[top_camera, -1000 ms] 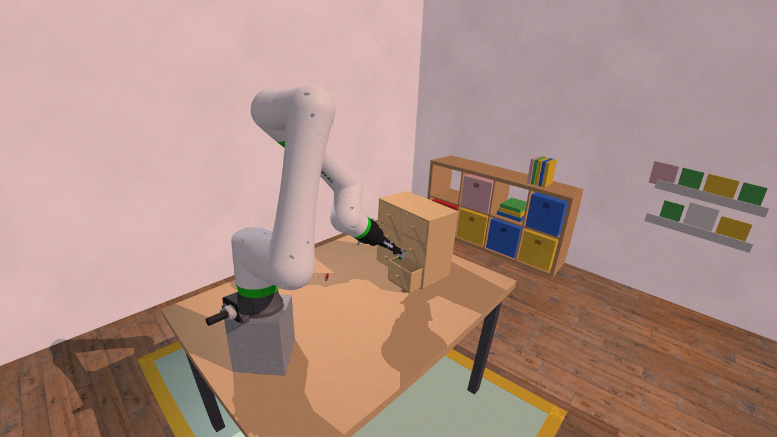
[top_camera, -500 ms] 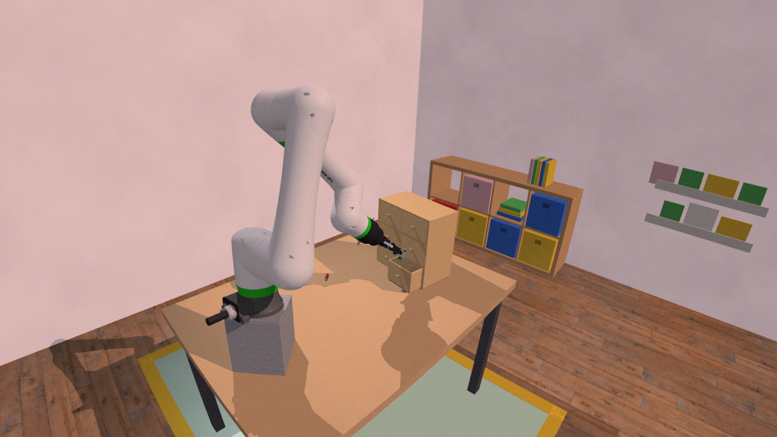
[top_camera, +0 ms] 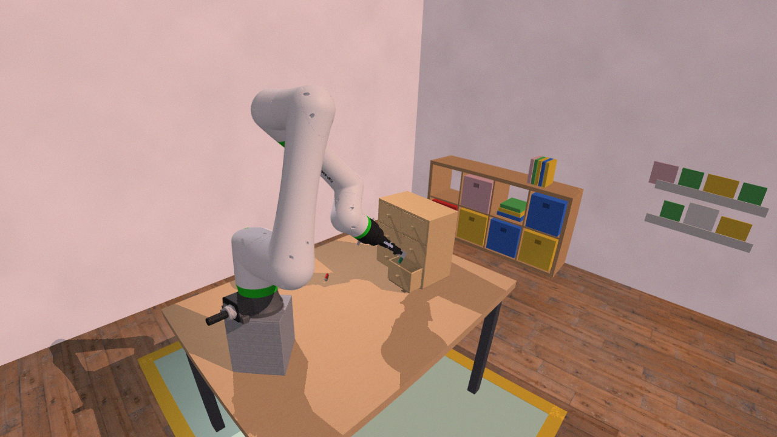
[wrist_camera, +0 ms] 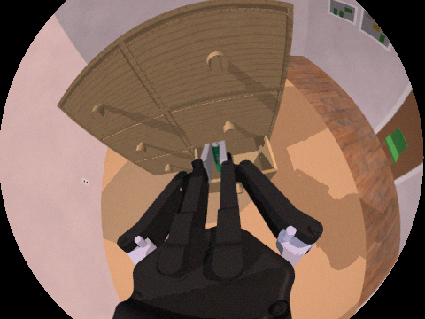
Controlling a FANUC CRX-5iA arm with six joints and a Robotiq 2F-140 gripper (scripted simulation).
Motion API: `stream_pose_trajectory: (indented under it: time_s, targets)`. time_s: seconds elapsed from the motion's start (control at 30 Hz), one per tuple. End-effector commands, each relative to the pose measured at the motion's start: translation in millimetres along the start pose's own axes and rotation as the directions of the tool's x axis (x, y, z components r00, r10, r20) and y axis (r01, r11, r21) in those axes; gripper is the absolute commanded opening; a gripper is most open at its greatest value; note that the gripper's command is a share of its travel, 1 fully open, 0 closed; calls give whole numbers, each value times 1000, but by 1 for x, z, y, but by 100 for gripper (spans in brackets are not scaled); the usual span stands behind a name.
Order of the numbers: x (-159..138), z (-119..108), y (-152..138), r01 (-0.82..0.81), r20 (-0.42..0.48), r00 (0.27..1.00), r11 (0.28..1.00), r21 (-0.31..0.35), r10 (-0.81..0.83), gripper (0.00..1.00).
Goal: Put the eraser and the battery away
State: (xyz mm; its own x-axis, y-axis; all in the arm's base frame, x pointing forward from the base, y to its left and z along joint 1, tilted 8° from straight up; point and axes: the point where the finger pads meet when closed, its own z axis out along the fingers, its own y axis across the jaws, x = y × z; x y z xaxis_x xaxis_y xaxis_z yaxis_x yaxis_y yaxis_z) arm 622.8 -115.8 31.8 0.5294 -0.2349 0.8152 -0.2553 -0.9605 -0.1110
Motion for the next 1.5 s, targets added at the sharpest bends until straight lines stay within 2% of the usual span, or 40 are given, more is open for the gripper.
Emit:
stream_pose_trajectory:
  time_s: [0.0, 0.2, 0.23, 0.77, 1.1, 1.47]
  targets:
    - [0, 0, 0, 0, 0, 1000, 1000, 0, 0, 10]
    - [0, 0, 0, 0, 0, 1000, 1000, 0, 0, 17]
    - [0, 0, 0, 0, 0, 1000, 1000, 0, 0, 100]
    - [0, -1, 0, 0, 0, 1000, 1000, 0, 0, 100]
    - [-9, -12, 0, 0, 0, 1000, 1000, 0, 0, 100]
    - [-44, -60, 0, 0, 0, 1000, 1000, 0, 0, 100]
